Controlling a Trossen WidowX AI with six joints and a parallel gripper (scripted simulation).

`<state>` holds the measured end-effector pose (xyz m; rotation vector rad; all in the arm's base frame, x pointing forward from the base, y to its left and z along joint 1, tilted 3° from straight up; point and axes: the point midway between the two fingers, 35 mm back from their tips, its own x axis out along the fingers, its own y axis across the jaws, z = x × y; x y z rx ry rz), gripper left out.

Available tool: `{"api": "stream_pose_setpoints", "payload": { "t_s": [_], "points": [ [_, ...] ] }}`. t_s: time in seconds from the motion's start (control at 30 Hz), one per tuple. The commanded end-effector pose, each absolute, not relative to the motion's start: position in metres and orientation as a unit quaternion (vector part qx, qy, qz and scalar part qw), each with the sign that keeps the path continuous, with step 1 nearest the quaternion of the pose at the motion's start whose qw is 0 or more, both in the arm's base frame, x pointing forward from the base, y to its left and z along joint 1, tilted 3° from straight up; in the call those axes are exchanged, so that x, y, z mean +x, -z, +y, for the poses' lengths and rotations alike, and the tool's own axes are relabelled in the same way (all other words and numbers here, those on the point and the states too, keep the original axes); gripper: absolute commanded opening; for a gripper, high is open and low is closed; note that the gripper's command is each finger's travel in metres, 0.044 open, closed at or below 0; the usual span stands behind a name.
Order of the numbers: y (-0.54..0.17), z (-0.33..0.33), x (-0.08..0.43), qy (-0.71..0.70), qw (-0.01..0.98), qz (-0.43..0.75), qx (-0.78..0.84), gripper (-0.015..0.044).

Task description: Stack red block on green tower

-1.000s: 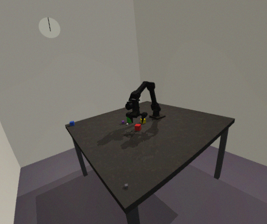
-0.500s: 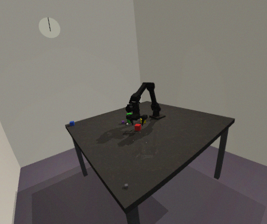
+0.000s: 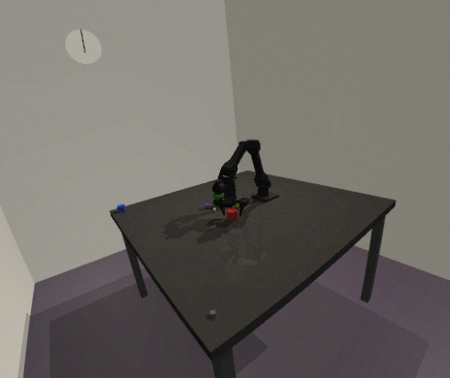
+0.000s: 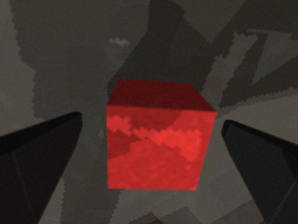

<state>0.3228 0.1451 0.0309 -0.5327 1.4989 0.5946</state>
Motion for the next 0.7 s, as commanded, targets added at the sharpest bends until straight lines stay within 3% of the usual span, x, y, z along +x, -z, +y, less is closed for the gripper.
{"api": "stream_pose_setpoints", "payload": {
  "t_s": [0.0,0.53,0.67],
  "points": [
    [-0.0232,0.1454,0.3214,-0.262,0.66,0.664,-0.233,0.044],
    [-0.0225,0.1454,0.3213,-0.262,0.66,0.664,-0.233,0.044],
    [-0.0225,0.1454,0.3213,-0.262,0.66,0.664,-0.233,0.0335]
  ]
}}
